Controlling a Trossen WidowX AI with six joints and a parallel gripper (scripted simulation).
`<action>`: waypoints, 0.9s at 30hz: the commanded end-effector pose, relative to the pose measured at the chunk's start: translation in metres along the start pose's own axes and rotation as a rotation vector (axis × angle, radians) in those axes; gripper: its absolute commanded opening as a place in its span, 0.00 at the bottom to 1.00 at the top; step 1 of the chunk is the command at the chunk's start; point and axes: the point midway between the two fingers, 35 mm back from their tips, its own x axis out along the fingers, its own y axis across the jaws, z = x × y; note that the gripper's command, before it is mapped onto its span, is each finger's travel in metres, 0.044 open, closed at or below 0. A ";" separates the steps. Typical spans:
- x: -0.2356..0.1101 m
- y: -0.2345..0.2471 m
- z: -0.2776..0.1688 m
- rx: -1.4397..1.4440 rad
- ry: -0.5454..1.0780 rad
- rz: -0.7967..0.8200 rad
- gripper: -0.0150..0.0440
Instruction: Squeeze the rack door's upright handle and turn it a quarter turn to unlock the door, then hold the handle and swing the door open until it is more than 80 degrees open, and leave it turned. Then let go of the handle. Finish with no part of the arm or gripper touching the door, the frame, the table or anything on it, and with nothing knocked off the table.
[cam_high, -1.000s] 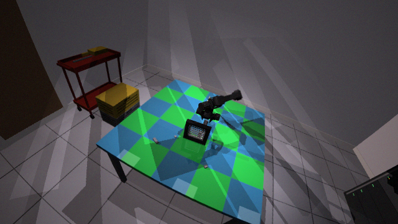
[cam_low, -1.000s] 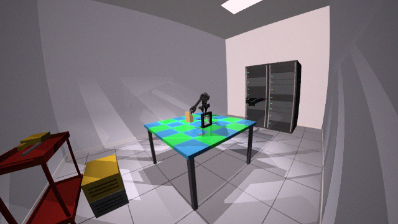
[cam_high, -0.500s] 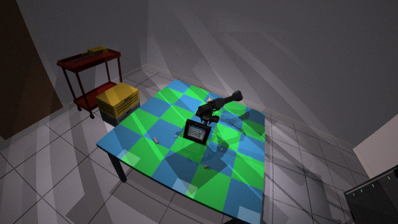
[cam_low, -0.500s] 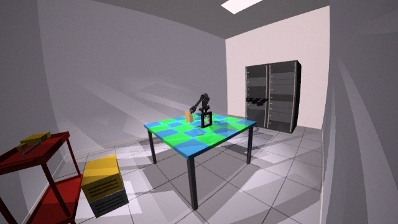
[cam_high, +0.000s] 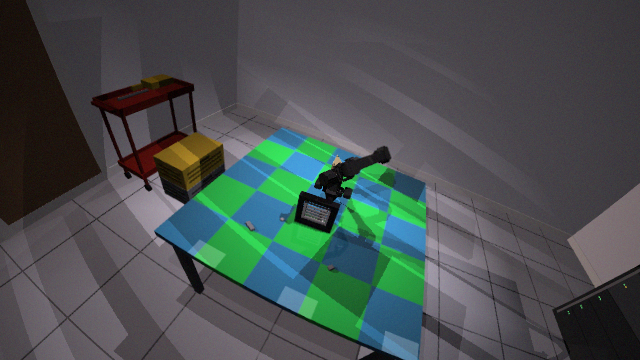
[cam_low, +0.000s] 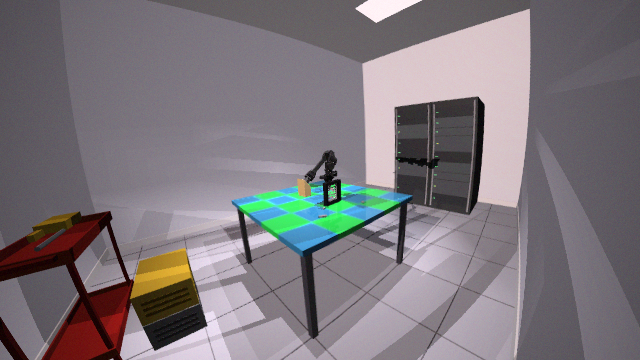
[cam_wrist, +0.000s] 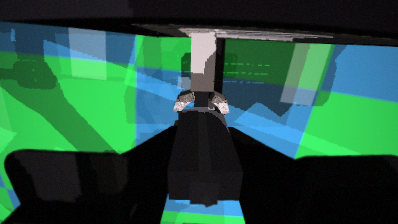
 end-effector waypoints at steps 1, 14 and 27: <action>0.000 0.000 0.000 0.002 -0.002 -0.002 0.44; 0.000 0.000 0.000 0.002 -0.002 -0.002 0.29; 0.000 0.000 -0.001 -0.366 -0.002 -0.002 0.28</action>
